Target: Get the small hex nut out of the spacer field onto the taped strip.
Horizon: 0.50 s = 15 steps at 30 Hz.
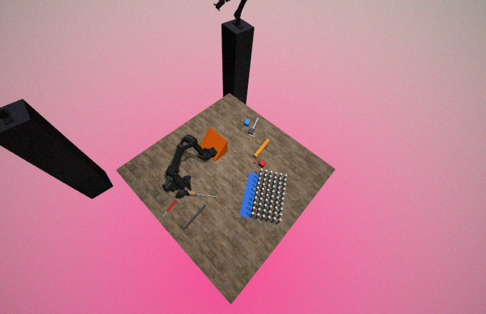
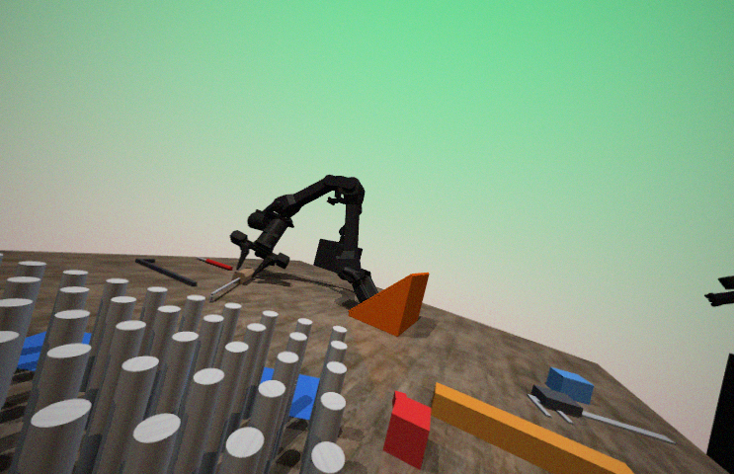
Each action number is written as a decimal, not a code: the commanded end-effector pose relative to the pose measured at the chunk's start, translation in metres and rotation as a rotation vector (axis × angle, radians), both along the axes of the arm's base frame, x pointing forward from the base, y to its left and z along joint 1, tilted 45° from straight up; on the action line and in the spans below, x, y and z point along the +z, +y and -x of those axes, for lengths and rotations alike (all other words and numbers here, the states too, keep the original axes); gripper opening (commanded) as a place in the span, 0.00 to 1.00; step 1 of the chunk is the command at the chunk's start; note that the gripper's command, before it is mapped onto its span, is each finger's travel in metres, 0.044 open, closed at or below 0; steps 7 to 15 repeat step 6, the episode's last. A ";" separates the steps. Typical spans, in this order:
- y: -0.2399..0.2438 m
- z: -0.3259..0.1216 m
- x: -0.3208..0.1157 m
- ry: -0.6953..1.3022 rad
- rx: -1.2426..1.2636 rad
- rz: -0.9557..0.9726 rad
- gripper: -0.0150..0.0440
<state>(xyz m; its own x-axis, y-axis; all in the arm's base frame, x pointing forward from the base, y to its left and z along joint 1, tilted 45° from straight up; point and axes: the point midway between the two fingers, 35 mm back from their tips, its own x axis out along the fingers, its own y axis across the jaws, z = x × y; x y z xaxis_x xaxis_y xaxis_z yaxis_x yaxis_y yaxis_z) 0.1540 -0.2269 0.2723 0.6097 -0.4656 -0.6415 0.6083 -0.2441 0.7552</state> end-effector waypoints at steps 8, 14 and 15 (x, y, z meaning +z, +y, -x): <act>0.000 0.000 0.001 -0.001 0.000 0.000 1.00; 0.000 0.000 0.001 -0.001 0.000 0.000 1.00; 0.000 0.000 0.001 -0.001 0.000 0.000 1.00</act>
